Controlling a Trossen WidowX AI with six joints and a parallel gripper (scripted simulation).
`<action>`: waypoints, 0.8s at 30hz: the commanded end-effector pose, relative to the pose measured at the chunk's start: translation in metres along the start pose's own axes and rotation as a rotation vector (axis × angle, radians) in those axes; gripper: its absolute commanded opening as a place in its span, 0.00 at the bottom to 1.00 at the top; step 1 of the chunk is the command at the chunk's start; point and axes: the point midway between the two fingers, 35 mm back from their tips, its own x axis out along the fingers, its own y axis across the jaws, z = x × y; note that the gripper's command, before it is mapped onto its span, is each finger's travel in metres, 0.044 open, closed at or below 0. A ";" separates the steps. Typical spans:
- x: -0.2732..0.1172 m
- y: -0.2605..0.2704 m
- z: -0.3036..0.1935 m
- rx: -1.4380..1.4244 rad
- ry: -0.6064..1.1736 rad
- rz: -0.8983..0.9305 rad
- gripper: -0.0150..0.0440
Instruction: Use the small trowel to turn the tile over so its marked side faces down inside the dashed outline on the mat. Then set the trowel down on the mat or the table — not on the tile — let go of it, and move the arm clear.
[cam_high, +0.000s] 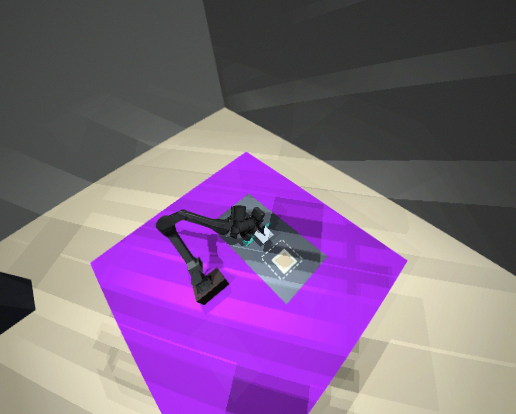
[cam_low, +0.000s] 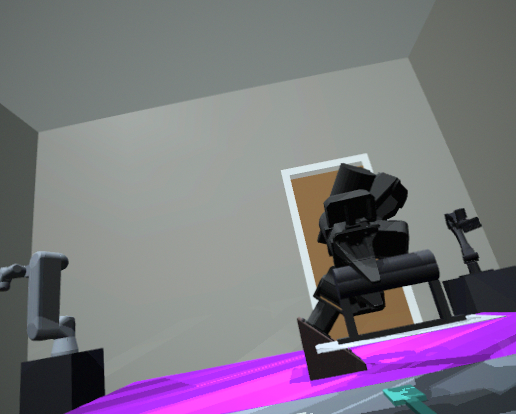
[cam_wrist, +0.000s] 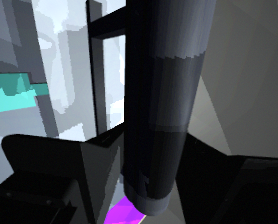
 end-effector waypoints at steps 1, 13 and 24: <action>-0.001 -0.004 0.000 0.001 0.005 -0.011 0.25; -0.001 -0.004 0.000 0.001 0.005 -0.011 0.25; 0.000 0.000 0.000 0.000 0.000 0.000 0.25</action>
